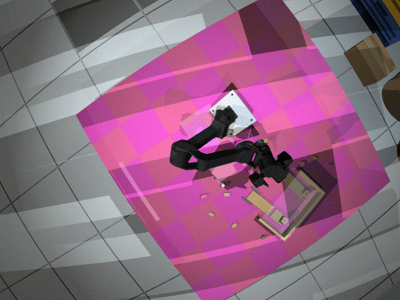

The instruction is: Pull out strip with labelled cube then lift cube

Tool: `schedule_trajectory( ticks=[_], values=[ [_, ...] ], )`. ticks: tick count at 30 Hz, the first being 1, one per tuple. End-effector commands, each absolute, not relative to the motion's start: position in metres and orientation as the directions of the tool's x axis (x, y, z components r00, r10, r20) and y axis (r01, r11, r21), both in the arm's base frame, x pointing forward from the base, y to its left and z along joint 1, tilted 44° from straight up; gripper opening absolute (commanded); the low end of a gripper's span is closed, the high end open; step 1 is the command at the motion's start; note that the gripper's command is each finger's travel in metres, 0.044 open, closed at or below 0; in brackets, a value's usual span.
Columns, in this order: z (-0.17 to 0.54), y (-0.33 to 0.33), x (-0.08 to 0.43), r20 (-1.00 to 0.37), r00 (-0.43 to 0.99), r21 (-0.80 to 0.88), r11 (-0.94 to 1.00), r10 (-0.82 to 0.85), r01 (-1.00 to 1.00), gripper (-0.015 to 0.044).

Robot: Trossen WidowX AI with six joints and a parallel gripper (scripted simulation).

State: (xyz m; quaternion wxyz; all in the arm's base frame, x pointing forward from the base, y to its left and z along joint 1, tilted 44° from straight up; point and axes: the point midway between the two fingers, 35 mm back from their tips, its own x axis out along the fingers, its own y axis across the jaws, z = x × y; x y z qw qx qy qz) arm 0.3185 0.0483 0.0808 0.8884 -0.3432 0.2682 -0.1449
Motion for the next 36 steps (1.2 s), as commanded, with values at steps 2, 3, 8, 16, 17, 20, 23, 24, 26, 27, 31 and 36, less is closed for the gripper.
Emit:
schedule_trajectory(
  ticks=[2, 3, 8, 16, 17, 20, 23, 24, 26, 27, 31, 36],
  values=[
    [0.072, 0.051, 0.328, -0.425, 0.786, -0.687, 0.725, -0.449, 0.043, 0.0321],
    [0.066, 0.052, 0.335, -0.455, 0.763, -0.685, 0.728, -0.459, 0.029, 0.0295],
    [0.033, 0.053, 0.360, -0.594, 0.619, -0.671, 0.741, -0.514, -0.028, 0.0164],
    [-0.017, 0.043, 0.375, -0.724, 0.303, -0.672, 0.733, -0.620, -0.107, 0.0000],
    [-0.023, 0.041, 0.375, -0.731, 0.258, -0.672, 0.731, -0.632, -0.114, 0.0000],
    [-0.038, 0.034, 0.373, -0.736, 0.119, -0.677, 0.724, -0.666, -0.133, 0.0000],
    [-0.046, 0.027, 0.369, -0.726, 0.012, -0.682, 0.717, -0.688, -0.146, 0.0000],
    [-0.047, 0.027, 0.369, -0.724, 0.004, -0.682, 0.716, -0.689, -0.147, 0.0000],
    [-0.047, 0.027, 0.369, -0.724, 0.004, -0.682, 0.716, -0.689, -0.147, 0.0000],
    [-0.047, 0.027, 0.369, -0.724, 0.004, -0.682, 0.716, -0.689, -0.147, 0.0000],
    [-0.046, 0.026, 0.365, -0.724, 0.004, -0.682, 0.716, -0.690, -0.147, 0.0000],
    [-0.049, 0.023, 0.364, -0.724, 0.004, -0.682, 0.716, -0.689, -0.147, 0.0000]
  ],
)
